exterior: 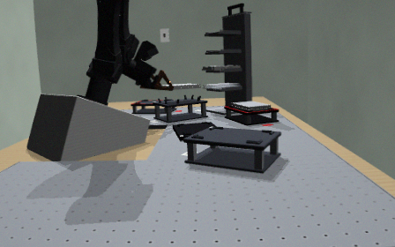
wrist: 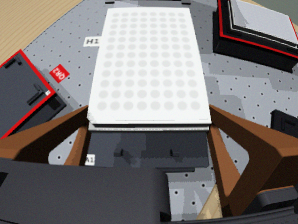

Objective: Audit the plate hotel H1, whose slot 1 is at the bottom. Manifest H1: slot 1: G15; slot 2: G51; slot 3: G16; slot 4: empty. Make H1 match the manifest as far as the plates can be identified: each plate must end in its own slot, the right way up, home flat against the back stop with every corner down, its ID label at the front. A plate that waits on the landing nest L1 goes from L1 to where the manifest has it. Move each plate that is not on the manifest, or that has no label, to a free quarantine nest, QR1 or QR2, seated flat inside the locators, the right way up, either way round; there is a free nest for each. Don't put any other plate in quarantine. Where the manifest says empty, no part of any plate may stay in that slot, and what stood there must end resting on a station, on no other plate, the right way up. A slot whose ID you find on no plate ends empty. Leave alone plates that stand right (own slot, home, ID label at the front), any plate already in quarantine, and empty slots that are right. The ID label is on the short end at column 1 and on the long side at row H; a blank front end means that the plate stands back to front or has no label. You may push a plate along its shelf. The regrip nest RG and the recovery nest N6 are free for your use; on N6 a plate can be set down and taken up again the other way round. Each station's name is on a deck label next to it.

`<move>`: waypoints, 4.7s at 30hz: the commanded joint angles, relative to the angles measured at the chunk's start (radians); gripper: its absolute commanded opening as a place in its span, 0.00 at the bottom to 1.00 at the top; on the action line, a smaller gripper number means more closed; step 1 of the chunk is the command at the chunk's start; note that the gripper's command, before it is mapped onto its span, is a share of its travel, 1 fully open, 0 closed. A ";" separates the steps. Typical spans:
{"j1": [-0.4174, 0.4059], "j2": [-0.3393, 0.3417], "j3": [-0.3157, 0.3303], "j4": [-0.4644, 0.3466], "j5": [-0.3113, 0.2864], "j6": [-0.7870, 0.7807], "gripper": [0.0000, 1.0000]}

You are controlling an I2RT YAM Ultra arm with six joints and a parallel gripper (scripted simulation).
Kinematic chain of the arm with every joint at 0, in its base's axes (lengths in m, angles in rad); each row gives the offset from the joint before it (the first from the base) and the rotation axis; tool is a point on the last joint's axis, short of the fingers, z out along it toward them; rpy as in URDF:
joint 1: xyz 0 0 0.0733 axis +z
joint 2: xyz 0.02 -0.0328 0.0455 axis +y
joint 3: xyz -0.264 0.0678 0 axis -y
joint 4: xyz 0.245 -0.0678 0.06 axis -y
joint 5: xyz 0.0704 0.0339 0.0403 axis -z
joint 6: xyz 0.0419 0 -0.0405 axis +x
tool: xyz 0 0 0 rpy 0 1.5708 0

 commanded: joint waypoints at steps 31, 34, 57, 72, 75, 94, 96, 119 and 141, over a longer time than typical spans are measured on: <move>-0.024 0.150 -0.029 0.218 -0.023 -0.009 0.86; -0.027 0.169 -0.032 0.240 -0.025 -0.010 0.86; -0.043 0.295 -0.049 0.387 -0.041 -0.015 0.86; -0.053 0.391 -0.058 0.495 -0.051 -0.019 0.86; -0.055 0.414 -0.060 0.520 -0.053 -0.019 0.86; -0.069 0.548 -0.064 0.664 -0.066 -0.024 0.86; -0.070 0.564 -0.064 0.681 -0.068 -0.024 0.86; -0.080 0.672 -0.064 0.793 -0.077 -0.027 0.93; -0.067 0.567 -0.064 0.684 -0.065 -0.023 1.00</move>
